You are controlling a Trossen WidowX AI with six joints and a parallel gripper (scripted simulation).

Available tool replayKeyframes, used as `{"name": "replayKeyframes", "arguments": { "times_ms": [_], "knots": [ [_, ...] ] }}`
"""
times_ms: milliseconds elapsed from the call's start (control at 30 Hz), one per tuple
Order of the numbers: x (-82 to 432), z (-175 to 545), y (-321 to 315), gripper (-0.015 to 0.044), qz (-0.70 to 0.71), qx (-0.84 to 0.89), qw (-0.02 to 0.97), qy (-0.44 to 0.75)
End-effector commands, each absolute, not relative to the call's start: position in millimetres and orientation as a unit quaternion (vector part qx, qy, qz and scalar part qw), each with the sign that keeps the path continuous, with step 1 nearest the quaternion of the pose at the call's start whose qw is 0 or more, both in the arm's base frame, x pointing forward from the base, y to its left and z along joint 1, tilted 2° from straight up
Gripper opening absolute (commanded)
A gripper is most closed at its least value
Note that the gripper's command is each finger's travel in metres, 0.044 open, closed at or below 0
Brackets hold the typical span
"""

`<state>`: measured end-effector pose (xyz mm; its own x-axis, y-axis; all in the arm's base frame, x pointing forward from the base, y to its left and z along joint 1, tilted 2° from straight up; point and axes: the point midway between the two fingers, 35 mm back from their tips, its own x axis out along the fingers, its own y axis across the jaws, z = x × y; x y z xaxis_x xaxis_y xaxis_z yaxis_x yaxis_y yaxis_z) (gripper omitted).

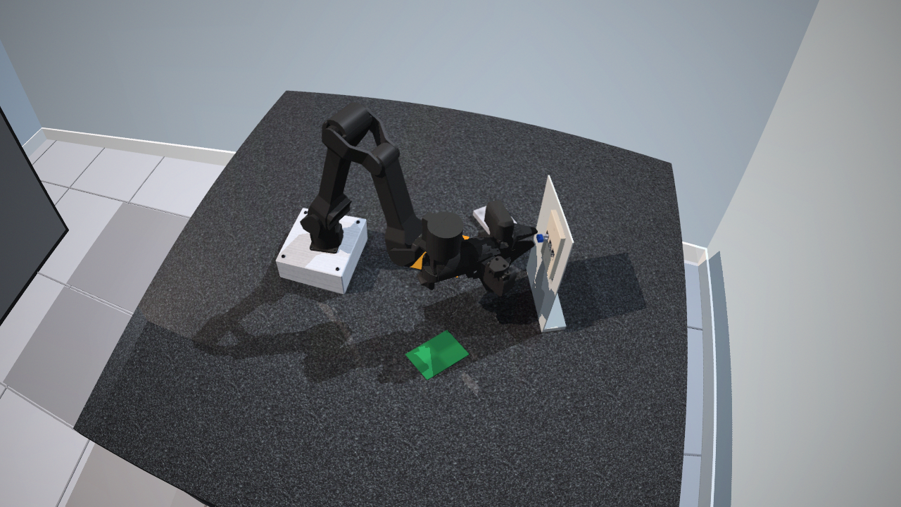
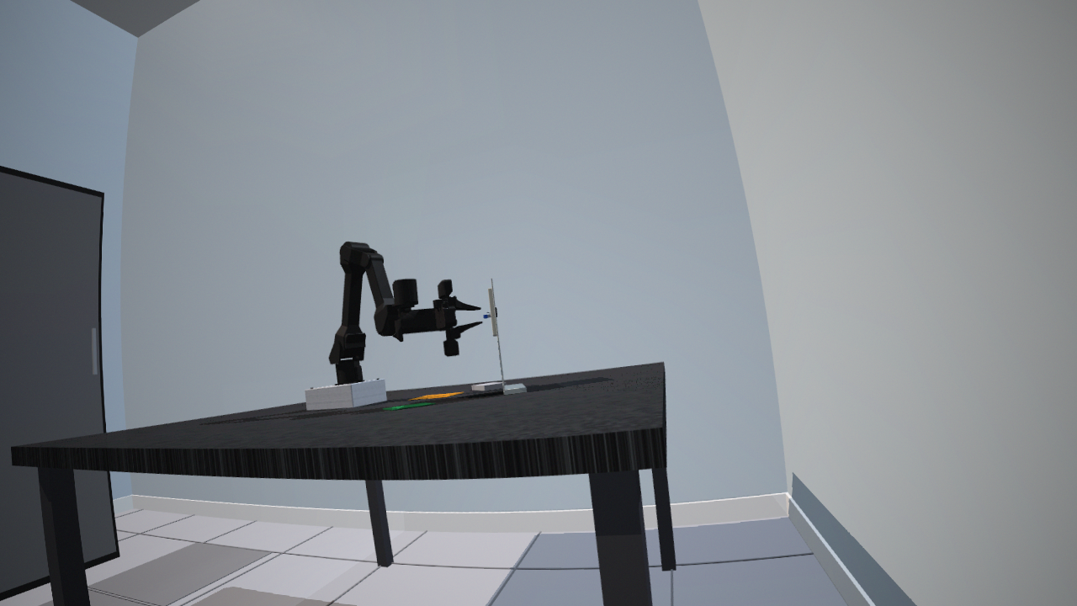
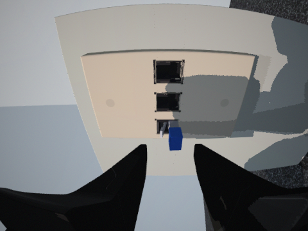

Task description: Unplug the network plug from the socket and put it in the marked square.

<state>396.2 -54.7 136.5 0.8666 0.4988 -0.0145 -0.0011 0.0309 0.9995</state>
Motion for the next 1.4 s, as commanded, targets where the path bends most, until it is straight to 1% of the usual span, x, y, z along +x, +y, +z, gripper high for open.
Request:
{"name": "replayKeyframes", "arguments": {
  "times_ms": [0, 267, 333, 833, 1367],
  "knots": [
    [403.9, 134.7, -54.1, 0.0156, 0.177, 0.675, 0.692, 0.184],
    [413.7, 134.9, -50.9, 0.0156, 0.178, 0.675, 0.692, 0.183],
    [413.7, 134.9, -50.9, 0.0104, 0.178, 0.675, 0.692, 0.183],
    [413.7, 134.9, -50.9, 0.0004, 0.178, 0.675, 0.692, 0.183],
    [406.3, 134.7, -52.0, 0.0, 0.177, 0.675, 0.692, 0.183]
  ]
}}
